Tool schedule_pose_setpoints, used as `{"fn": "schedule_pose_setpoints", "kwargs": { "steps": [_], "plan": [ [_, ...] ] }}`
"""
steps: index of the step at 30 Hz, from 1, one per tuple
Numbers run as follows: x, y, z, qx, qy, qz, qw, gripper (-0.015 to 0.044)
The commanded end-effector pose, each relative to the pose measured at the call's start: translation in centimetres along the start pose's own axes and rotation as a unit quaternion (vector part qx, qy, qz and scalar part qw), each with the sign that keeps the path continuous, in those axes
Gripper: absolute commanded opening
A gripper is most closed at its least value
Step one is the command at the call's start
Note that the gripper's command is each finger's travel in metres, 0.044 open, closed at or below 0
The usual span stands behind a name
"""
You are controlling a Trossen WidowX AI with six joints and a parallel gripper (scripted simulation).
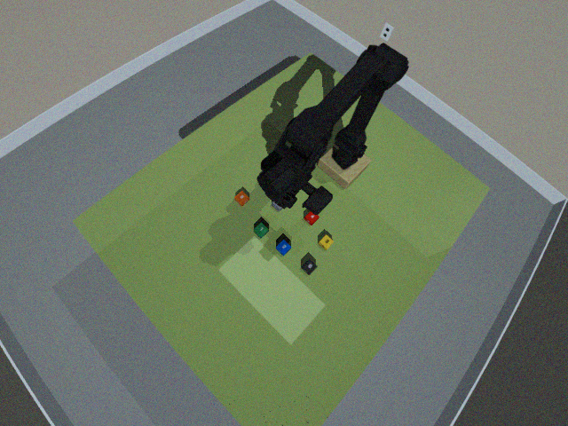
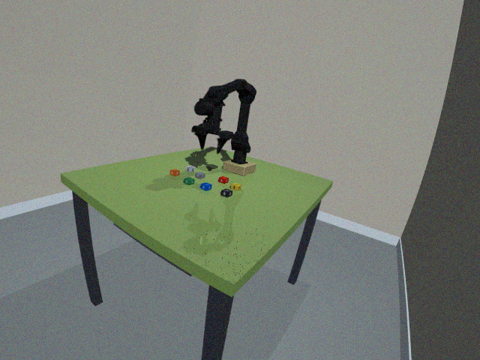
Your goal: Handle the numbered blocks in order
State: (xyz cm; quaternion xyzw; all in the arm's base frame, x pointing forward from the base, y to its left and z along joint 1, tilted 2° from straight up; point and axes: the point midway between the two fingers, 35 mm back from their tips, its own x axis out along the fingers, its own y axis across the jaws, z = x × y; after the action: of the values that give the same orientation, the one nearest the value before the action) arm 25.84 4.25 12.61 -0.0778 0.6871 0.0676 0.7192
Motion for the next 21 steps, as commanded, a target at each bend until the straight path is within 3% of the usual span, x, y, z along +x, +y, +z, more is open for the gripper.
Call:
{"fn": "schedule_pose_setpoints", "kwargs": {
  "steps": [1,21],
  "plan": [
    [0.3,3.9,-2.4,0.000,0.008,0.004,1.000,0.0400],
    [0.3,6.0,-4.1,0.015,0.009,-0.002,1.000,0.0400]
  ]
}}
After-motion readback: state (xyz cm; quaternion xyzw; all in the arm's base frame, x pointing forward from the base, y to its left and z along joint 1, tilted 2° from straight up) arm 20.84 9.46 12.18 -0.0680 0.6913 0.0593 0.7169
